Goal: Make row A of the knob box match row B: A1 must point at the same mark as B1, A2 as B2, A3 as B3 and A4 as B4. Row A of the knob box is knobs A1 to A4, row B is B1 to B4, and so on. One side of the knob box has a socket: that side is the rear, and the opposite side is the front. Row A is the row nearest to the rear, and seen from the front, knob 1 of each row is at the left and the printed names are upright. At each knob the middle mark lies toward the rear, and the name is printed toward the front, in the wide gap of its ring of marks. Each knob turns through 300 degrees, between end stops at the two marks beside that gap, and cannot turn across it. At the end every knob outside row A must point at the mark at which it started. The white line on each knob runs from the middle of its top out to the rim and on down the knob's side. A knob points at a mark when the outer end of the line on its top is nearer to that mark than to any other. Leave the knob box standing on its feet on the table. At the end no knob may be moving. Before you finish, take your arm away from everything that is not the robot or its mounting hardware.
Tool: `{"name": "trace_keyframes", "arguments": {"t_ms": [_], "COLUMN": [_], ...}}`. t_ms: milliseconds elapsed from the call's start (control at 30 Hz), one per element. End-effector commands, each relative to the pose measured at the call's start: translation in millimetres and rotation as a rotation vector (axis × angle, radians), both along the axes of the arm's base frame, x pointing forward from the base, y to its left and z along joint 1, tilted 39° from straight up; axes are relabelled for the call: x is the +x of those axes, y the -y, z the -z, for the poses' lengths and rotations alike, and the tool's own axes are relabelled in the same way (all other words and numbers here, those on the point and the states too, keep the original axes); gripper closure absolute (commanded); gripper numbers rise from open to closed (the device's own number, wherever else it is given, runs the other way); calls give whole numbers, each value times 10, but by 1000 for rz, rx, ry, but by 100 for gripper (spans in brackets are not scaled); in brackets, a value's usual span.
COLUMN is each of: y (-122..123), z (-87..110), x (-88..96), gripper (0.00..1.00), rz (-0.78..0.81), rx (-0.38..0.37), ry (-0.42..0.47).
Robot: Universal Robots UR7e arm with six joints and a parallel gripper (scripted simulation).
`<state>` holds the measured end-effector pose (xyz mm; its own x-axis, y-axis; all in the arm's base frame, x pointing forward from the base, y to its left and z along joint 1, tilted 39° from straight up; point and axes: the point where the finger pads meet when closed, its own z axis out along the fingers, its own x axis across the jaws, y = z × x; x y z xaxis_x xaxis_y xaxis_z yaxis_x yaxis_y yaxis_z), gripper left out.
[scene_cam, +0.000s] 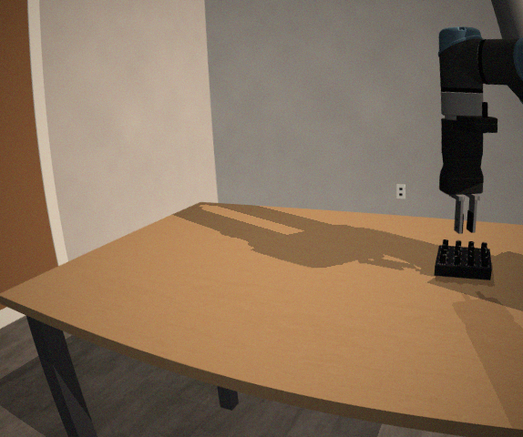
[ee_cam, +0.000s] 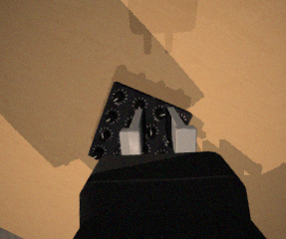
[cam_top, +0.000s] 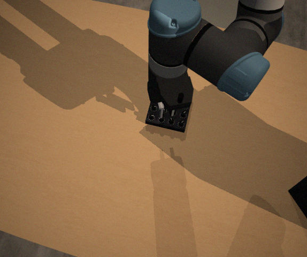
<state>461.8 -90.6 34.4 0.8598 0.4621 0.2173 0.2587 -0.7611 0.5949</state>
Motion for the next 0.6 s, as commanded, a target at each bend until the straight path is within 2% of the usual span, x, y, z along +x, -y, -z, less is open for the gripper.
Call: {"name": "trace_keyframes", "arguments": {"t_ms": [0,567], "y": [-3,6], "z": [-25,-74], "x": [22,62], "gripper": [54,54], "rz": [103,286], "rx": [55,158], "ry": [57,165]}}
